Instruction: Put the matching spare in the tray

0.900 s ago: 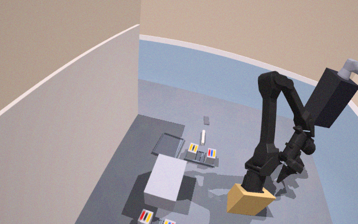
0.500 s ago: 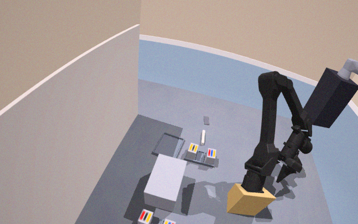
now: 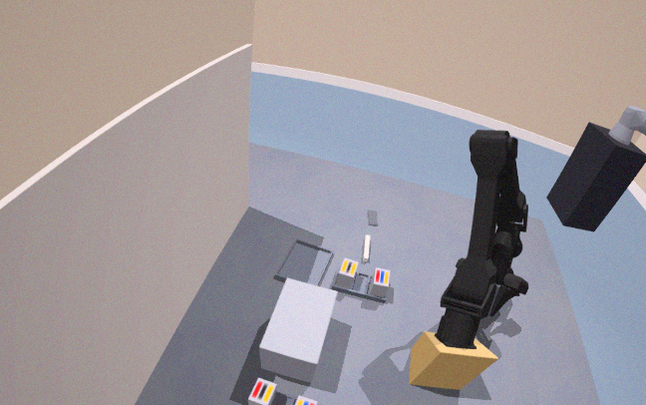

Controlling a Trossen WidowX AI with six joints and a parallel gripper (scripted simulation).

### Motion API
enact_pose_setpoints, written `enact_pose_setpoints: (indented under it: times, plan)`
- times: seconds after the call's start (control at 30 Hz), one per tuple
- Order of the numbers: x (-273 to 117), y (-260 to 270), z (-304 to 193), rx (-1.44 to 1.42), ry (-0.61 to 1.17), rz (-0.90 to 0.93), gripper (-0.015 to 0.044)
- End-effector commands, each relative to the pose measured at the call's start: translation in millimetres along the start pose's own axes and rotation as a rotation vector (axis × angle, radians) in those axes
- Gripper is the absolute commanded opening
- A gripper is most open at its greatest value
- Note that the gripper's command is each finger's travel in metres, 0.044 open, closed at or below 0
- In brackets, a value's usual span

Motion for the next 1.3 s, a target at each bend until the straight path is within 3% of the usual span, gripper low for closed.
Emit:
enact_pose_setpoints:
  times: [0.0,0.33,0.67,1.0,1.27]
  plan:
    - [-6,30,-6,-0.177,-0.050,-0.041,0.0440]
    - [-11,111,-62,-0.704,-0.168,-0.119,0.0440]
    - [-17,166,-160,-1.199,-0.301,-0.089,0.0440]
    - [-21,188,-262,-1.485,-0.394,-0.006,0.0440]
    - [8,180,-344,-1.719,-0.445,-0.182,0.0440]
Point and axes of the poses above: the point midway between the two fingers, 35 mm back from their tips, its own x axis out along the fingers, its own y axis across the jaws, z = x × y, the point moved 5 cm from there along -x, back along the fingers, and after that the axes turned 5 degrees about x, right-handed, at the moved point
